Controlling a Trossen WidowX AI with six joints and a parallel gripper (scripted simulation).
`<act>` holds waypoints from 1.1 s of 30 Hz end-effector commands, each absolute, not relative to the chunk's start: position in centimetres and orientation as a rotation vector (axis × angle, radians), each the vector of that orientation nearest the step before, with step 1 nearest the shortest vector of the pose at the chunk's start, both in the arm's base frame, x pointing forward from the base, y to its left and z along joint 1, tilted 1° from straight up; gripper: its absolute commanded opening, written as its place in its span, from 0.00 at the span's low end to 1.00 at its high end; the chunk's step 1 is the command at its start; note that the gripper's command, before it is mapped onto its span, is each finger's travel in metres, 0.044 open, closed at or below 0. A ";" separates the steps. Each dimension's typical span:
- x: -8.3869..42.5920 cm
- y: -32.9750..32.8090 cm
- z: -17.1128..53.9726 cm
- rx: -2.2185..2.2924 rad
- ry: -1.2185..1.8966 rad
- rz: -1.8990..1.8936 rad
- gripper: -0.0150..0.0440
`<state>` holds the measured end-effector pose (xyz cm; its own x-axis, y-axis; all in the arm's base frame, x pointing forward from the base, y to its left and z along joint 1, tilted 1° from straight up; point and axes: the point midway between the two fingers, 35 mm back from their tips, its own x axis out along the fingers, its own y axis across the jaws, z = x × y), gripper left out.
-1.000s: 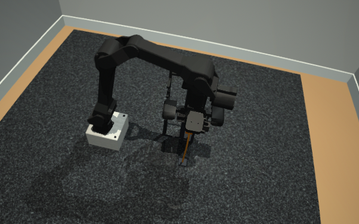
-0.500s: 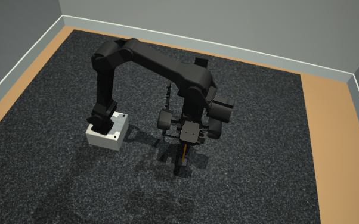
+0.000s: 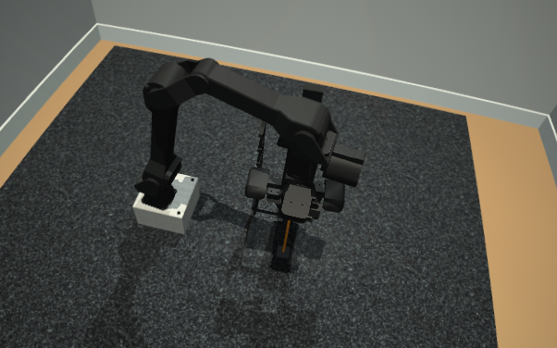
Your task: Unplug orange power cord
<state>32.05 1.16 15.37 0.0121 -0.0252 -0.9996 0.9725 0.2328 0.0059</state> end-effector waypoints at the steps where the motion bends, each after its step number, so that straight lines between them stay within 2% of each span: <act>1: 32.0 1.2 16.3 1.039 1.268 -1.044 0.53; 33: 31.5 5.2 16.2 1.042 1.271 -1.043 0.53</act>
<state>31.63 4.62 16.14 0.0259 -0.0215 -0.9994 0.9755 0.2191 0.0206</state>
